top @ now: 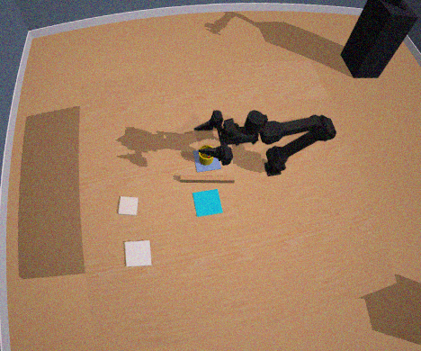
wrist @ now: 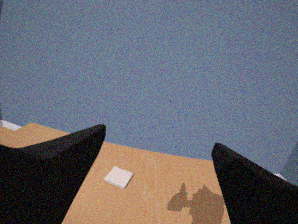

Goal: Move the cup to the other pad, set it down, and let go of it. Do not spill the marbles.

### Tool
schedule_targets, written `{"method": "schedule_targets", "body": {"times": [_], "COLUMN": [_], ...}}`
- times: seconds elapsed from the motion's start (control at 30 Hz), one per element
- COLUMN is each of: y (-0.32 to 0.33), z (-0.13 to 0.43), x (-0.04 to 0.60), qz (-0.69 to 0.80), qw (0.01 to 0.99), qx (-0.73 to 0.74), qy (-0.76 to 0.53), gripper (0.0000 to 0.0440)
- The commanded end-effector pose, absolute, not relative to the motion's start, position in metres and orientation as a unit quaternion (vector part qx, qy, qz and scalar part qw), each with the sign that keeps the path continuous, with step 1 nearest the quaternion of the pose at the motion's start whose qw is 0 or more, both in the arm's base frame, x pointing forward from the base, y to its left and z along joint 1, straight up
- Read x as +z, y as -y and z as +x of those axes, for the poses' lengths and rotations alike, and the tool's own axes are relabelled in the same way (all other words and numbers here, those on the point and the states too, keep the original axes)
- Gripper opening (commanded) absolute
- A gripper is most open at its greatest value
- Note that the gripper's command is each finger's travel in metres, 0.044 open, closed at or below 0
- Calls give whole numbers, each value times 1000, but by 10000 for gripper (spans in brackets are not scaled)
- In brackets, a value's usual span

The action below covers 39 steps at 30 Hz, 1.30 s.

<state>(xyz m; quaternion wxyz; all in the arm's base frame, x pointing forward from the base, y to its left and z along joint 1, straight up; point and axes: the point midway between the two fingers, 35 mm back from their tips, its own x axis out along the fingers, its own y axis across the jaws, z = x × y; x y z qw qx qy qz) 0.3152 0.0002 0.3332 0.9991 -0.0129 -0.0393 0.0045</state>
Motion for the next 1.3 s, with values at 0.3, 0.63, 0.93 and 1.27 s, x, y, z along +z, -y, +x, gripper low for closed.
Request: {"method": "schedule_targets", "body": {"times": [0.3, 0.63, 0.93, 1.27], "y": [-3, -18, -30, -41], "z": [316, 319, 323, 324], "x": [320, 306, 296, 284], "qz": [20, 60, 95, 124], "qw": [1000, 995, 984, 965], "qx": [0, 16, 24, 21], "qy": [-10, -82, -150, -230], "gripper": [137, 96, 117, 110]}}
